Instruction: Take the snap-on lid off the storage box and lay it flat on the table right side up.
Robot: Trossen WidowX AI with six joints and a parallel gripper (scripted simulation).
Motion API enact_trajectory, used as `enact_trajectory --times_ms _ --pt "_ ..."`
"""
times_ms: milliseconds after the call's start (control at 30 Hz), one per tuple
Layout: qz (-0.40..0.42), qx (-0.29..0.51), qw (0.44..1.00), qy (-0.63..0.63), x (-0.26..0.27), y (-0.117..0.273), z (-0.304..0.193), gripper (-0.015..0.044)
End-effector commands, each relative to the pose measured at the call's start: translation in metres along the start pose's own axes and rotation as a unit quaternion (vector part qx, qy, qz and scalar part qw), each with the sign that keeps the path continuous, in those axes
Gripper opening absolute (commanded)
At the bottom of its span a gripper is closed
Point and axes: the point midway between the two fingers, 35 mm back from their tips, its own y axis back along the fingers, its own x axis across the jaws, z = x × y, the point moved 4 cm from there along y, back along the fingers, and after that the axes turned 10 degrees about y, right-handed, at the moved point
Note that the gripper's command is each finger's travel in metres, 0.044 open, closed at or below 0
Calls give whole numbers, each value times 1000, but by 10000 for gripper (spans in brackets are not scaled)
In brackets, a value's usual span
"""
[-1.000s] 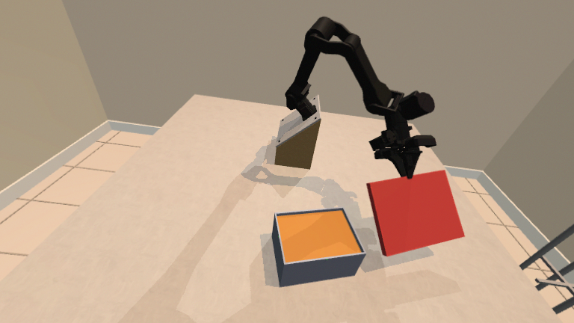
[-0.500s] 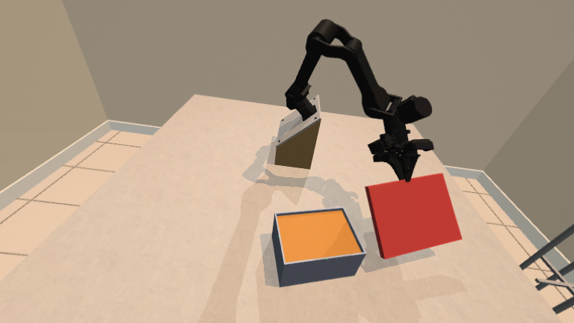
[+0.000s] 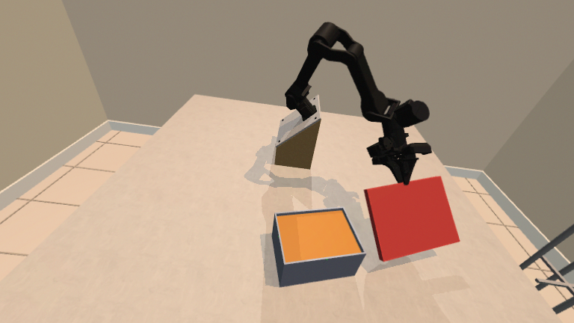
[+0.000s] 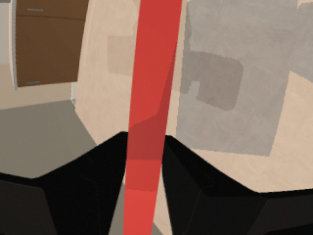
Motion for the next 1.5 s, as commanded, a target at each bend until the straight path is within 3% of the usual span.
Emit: enact_trajectory --times_ms 0,1467 --pt "2 1 1000 1 -2 -2 -1 0" --pt "2 1 1000 2 -29 -25 -5 0"
